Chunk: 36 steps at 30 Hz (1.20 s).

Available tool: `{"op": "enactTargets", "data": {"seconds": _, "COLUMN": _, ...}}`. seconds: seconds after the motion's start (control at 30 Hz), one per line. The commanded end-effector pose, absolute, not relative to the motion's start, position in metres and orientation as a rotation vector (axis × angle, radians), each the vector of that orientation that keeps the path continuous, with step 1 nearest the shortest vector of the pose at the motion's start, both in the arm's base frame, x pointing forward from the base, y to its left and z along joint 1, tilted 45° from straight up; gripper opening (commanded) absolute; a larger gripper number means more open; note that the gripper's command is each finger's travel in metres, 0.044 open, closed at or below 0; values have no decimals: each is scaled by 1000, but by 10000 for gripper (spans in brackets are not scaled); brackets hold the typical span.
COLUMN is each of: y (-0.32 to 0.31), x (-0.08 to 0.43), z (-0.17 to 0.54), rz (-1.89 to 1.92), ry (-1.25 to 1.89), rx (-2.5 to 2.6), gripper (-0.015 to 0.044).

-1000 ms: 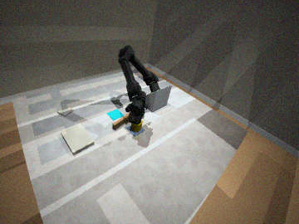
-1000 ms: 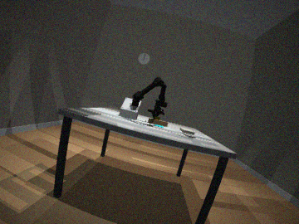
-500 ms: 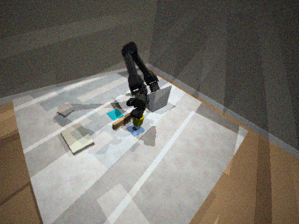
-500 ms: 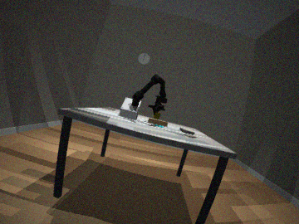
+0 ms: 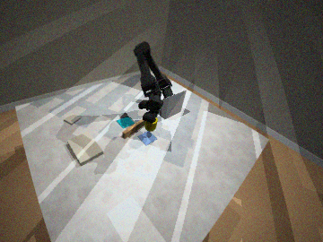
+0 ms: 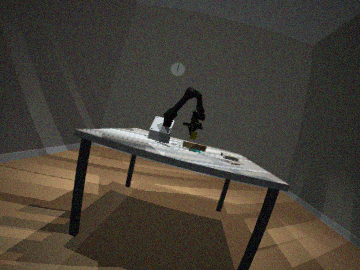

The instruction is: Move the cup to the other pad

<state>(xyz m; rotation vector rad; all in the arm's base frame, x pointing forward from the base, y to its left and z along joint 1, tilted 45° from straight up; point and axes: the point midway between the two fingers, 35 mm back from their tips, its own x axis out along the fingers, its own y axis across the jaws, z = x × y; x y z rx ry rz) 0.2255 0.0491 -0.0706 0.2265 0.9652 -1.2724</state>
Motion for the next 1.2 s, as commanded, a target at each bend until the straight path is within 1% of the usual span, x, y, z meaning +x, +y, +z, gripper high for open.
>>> {"op": "enactTargets", "data": {"seconds": 0.0, "y": 49, "x": 225, "z": -71, "rz": -1272, "ry": 966, "rx": 225, "gripper": 0}}
{"op": "enactTargets", "data": {"seconds": 0.43, "y": 47, "x": 226, "z": -69, "rz": -1271, "ry": 966, "rx": 227, "gripper": 0}}
{"op": "enactTargets", "data": {"seconds": 1.17, "y": 13, "x": 236, "z": -38, "rz": -1269, "ry": 962, "rx": 237, "gripper": 0}}
